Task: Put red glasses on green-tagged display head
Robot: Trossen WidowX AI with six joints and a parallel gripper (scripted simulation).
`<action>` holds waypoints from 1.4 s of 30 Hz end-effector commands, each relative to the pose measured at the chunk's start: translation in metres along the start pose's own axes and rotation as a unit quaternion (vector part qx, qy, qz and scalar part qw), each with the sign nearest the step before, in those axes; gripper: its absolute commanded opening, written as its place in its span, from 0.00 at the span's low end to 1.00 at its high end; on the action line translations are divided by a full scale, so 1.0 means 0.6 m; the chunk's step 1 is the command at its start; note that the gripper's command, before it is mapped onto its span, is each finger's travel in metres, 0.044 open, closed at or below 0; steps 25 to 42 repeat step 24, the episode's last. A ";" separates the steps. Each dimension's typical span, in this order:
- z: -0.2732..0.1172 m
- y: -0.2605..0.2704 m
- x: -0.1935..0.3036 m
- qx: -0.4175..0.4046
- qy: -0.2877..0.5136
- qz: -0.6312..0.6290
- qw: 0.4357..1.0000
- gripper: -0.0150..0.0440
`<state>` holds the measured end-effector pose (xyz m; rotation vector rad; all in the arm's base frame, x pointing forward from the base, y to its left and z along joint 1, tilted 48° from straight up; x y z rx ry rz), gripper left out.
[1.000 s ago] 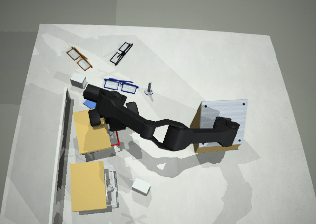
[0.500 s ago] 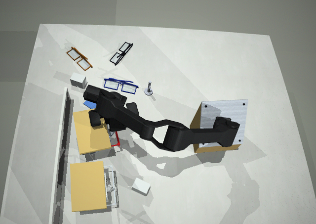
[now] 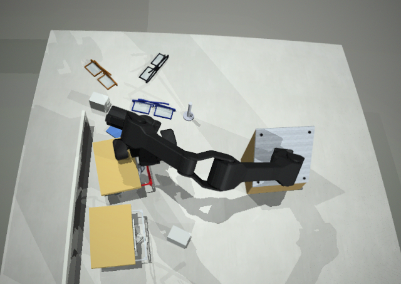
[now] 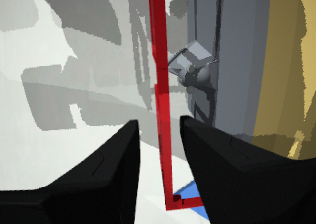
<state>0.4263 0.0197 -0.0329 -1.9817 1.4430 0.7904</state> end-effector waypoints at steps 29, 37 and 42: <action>-0.069 0.094 0.008 0.002 0.007 -0.001 1.000 0.44; -0.069 0.094 0.008 0.002 0.007 -0.001 1.000 0.44; -0.069 0.094 0.008 0.002 0.007 -0.001 1.000 0.44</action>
Point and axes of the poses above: the point midway between the two fingers, 35 mm back from their tips, its own z axis out along the fingers, its own y axis across the jaws, x = y × z, the point moved 6 cm from there along -z, back along the fingers, and after that the axes turned 3 degrees about z, right-handed, at the moved point
